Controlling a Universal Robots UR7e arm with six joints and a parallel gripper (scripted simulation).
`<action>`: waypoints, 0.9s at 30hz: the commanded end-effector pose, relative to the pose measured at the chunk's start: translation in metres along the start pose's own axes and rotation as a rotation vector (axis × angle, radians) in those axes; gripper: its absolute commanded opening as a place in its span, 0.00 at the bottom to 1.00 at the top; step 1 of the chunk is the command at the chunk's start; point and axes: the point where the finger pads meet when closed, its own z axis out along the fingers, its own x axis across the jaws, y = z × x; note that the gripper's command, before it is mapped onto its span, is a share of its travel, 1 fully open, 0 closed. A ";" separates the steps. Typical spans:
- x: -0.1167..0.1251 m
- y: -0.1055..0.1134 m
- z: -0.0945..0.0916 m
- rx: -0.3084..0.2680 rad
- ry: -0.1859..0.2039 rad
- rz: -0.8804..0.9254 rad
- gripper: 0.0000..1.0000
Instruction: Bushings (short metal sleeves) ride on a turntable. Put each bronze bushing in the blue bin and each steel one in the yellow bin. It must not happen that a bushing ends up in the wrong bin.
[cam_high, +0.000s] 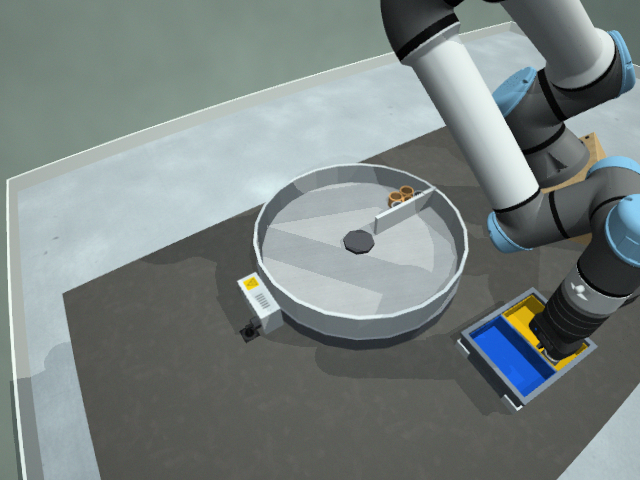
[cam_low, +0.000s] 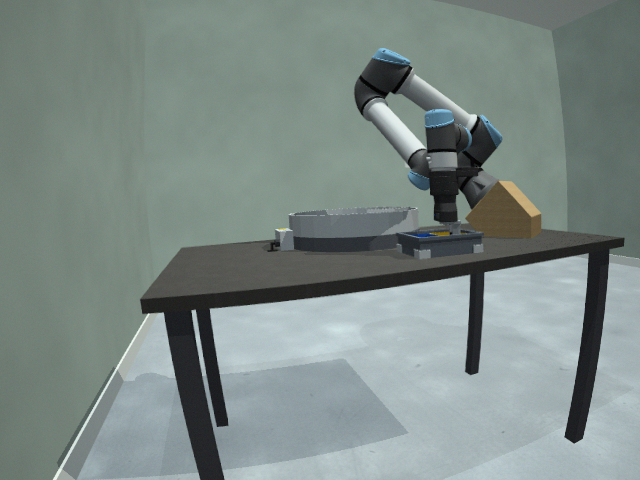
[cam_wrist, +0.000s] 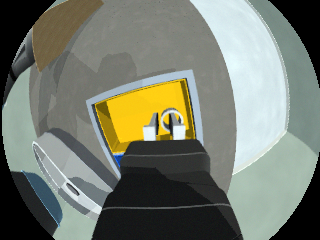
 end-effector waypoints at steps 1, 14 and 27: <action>0.000 0.000 -0.001 -0.001 0.001 0.000 0.42; 0.000 0.000 -0.004 -0.001 0.001 0.000 0.42; 0.000 0.000 -0.007 -0.001 0.001 0.000 0.42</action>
